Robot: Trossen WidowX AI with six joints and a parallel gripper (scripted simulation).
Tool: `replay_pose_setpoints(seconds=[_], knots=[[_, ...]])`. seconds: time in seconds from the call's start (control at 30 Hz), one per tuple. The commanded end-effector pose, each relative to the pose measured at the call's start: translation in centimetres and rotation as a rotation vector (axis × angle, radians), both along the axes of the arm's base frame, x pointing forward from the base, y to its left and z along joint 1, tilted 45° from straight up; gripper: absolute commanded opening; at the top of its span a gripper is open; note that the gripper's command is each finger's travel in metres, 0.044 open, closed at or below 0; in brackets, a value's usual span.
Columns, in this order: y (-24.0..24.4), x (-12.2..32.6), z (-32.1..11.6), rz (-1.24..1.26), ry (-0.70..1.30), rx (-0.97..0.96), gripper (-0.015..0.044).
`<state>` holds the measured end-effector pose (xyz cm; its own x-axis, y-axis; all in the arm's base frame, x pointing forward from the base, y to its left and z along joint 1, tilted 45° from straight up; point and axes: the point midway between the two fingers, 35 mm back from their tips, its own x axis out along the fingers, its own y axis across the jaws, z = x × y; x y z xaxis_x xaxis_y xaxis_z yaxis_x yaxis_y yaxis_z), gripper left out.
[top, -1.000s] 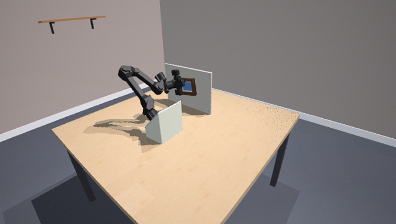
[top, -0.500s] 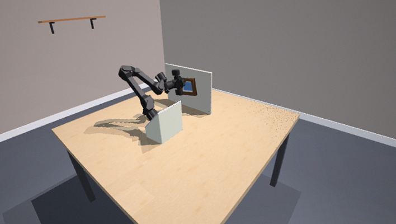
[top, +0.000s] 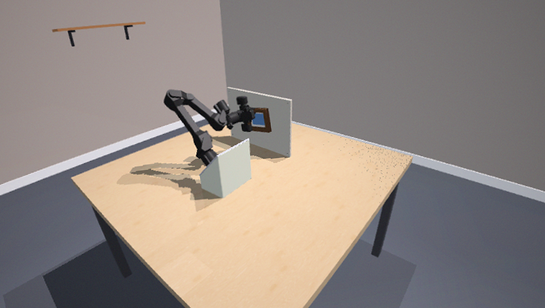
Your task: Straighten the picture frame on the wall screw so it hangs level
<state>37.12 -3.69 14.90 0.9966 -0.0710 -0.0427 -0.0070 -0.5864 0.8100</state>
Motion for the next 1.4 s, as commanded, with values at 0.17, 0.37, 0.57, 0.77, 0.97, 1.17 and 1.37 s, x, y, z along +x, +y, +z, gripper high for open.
replay_pose_setpoints(seconds=[0.17, 0.37, 0.57, 0.77, 0.97, 1.17, 1.37], knots=[[0.0, -0.01, 0.02, 0.001, 0.0, 0.0, 0.0], [0.03, -0.01, -0.05, 0.0, 0.0, 0.005, 0.0], [0.05, 0.0, -0.08, -0.002, -0.004, 0.058, 0.0], [0.07, 0.01, -0.12, -0.003, -0.006, 0.089, 0.0], [0.09, 0.01, -0.16, -0.005, -0.008, 0.115, 0.0], [0.11, 0.02, -0.2, -0.006, -0.011, 0.151, 0.0], [0.13, 0.03, -0.23, -0.007, -0.013, 0.178, 0.0]])
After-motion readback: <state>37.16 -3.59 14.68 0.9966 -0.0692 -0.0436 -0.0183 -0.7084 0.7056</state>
